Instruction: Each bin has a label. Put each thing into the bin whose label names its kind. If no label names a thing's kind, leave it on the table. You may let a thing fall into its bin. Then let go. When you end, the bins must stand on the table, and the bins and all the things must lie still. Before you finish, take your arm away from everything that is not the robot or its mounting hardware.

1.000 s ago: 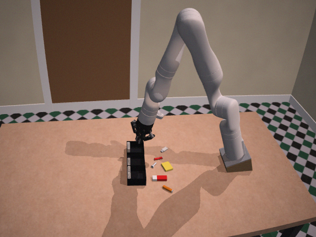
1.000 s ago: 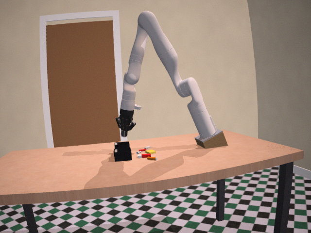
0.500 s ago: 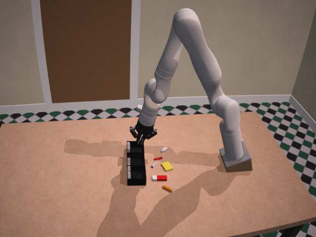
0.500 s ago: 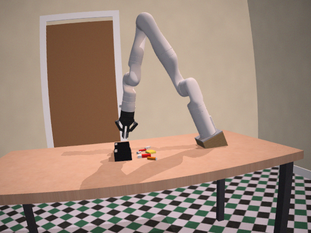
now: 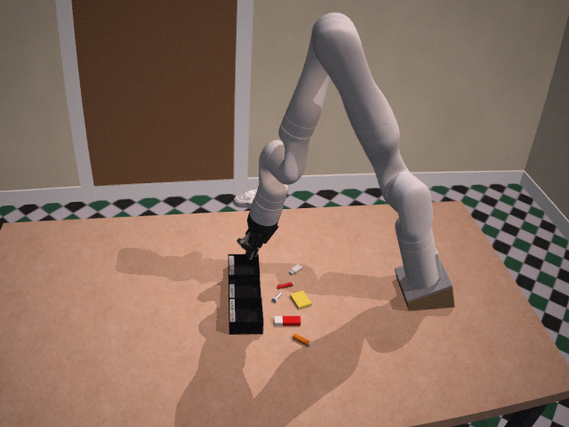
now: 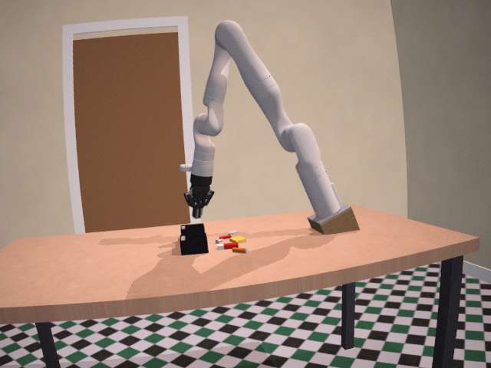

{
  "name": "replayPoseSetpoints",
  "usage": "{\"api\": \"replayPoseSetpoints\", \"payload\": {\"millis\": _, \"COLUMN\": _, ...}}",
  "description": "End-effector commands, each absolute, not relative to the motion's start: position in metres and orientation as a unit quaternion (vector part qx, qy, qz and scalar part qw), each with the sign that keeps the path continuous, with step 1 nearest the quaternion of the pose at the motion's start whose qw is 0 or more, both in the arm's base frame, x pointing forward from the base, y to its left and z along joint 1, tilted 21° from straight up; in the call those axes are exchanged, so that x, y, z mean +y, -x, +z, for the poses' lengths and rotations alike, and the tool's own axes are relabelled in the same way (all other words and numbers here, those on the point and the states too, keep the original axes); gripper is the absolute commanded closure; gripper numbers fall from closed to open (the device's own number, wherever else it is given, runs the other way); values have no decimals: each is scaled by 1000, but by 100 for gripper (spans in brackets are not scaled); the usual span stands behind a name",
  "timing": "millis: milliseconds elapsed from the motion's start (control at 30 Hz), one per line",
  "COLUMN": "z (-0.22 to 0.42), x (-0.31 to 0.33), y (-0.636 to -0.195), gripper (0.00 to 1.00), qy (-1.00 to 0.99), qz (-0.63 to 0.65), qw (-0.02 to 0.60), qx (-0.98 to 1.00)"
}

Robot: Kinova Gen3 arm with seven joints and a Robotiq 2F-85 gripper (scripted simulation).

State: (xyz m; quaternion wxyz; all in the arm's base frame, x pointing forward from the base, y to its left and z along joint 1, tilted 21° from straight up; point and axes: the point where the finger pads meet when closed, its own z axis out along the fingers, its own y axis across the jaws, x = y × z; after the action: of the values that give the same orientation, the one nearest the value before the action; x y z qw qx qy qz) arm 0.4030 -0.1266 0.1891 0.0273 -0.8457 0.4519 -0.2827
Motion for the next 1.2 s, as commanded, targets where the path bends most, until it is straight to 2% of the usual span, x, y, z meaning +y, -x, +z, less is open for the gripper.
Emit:
{"api": "replayPoseSetpoints", "payload": {"millis": 0, "z": 191, "x": -133, "y": -401, "gripper": 91, "qy": 884, "qz": -262, "qw": 25, "qx": 387}}
{"api": "replayPoseSetpoints", "payload": {"millis": 467, "z": 191, "x": -133, "y": -401, "gripper": 91, "qy": 962, "qz": -242, "qw": -36, "qx": 118}}
{"api": "replayPoseSetpoints", "payload": {"millis": 733, "z": 191, "x": -133, "y": -401, "gripper": 91, "qy": 975, "qz": -215, "qw": -34, "qx": 39}}
{"api": "replayPoseSetpoints", "payload": {"millis": 1167, "z": 191, "x": -133, "y": -401, "gripper": 91, "qy": 982, "qz": -184, "qw": -13, "qx": 27}}
